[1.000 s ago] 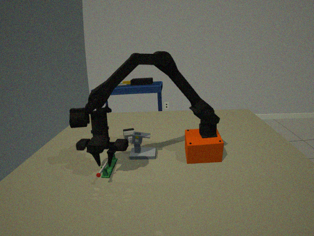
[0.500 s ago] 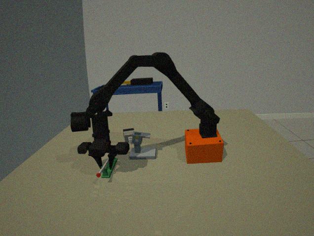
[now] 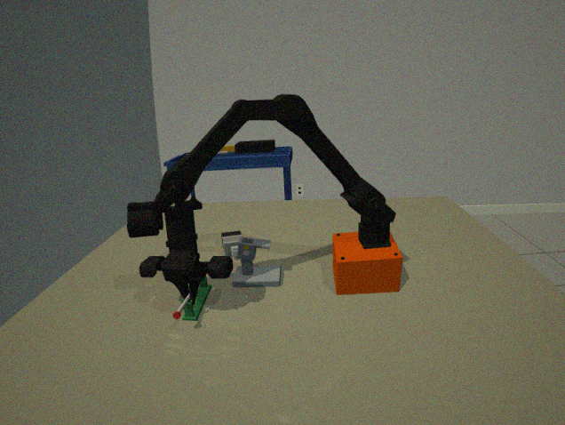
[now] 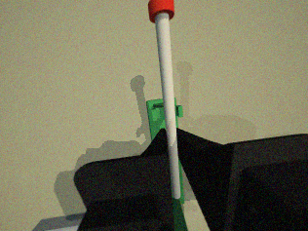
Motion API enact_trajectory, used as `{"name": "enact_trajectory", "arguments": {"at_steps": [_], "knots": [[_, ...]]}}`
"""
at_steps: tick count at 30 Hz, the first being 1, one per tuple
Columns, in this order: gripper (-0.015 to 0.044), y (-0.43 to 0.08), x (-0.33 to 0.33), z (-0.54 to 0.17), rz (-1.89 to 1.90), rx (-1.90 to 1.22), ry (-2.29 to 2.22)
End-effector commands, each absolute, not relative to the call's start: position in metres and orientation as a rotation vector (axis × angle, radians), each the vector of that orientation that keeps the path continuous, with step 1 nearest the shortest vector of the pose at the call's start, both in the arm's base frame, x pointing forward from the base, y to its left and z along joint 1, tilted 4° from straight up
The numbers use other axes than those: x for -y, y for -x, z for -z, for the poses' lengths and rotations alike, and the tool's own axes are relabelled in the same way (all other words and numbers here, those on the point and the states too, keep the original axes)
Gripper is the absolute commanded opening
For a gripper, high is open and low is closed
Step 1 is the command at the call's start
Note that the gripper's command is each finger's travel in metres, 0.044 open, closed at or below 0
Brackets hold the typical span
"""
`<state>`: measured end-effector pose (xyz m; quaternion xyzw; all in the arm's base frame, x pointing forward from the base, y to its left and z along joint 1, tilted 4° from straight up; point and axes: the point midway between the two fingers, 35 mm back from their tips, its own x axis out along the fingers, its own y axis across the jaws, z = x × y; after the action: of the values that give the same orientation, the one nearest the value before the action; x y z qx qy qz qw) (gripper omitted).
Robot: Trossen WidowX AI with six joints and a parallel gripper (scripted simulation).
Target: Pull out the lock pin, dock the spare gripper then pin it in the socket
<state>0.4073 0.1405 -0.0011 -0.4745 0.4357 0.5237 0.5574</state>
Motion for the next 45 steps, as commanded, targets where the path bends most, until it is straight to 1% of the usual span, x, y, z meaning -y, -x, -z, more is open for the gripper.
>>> {"name": "enact_trajectory", "arguments": {"at_steps": [1,18,27,45], "knots": [[0.0,-0.407,-0.14,-0.002,-1.233,-1.031,1.119],[0.0,-0.397,-0.137,-0.028,-1.253,-1.059,1.109],[0.0,-0.395,-0.136,-0.024,-1.257,-1.068,1.107],[0.0,-0.403,-0.082,-0.035,-1.257,-1.07,1.113]]}}
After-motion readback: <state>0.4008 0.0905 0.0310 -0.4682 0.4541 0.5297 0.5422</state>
